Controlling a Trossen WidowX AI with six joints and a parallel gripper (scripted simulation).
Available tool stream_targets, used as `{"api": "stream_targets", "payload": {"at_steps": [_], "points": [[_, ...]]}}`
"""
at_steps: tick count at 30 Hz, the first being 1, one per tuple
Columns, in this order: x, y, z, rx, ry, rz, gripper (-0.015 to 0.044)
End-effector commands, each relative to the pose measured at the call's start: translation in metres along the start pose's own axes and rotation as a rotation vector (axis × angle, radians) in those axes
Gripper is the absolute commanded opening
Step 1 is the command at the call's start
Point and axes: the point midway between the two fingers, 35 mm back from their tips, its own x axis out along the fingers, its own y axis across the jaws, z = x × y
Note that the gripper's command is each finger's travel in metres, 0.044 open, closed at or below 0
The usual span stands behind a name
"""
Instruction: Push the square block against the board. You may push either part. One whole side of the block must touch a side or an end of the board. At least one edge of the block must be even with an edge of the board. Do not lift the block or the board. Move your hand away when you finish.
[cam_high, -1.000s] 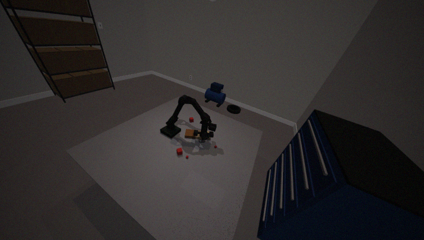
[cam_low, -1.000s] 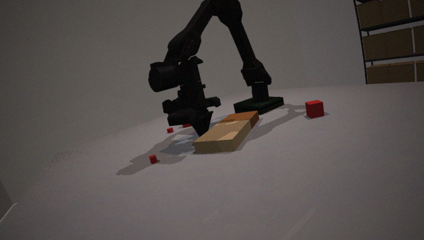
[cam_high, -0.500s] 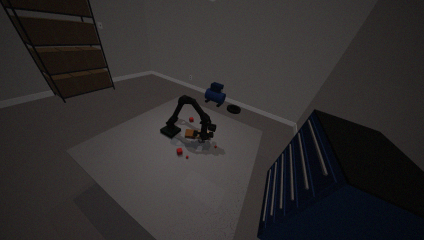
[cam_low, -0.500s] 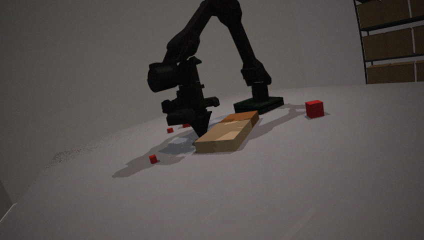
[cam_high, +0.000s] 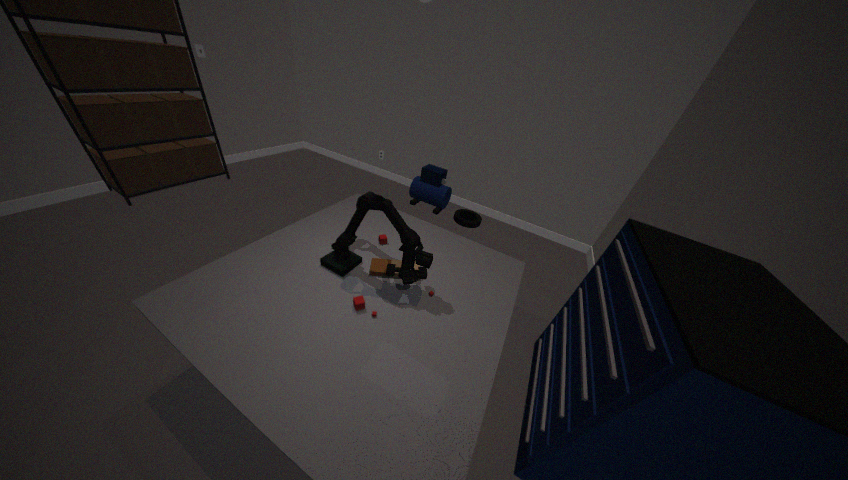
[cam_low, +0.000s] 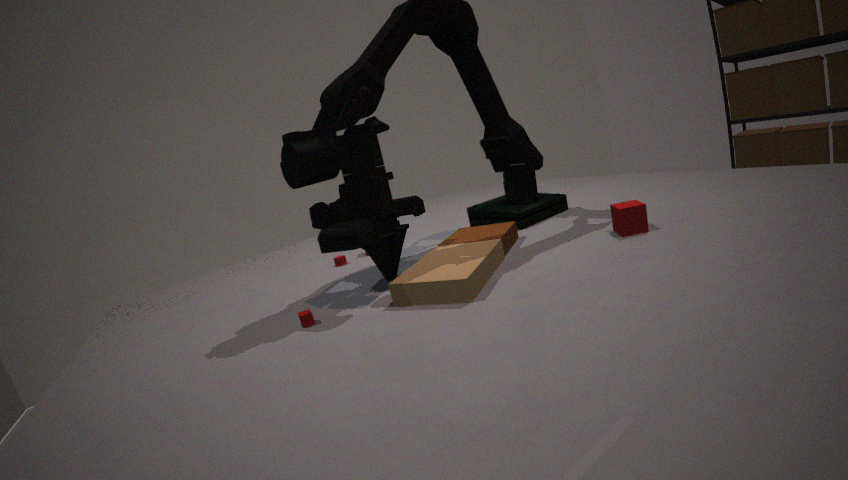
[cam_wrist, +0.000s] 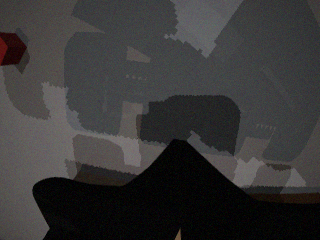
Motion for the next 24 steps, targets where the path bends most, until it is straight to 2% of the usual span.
{"api": "stream_targets", "payload": {"at_steps": [1,8,11,13,21,24], "points": [[0.0,0.002,0.008,-0.004,0.002,0.003,0.0],[-0.003,0.0,0.012,0.0,-0.001,0.0,0.0],[-0.043,0.0,0.012,-0.003,0.001,0.002,0.0],[-0.055,-0.001,0.012,-0.004,0.001,0.003,0.0],[-0.05,-0.001,0.012,-0.004,0.001,-0.003,0.0],[-0.05,0.006,0.008,-0.083,0.001,-0.001,0.0]]}}
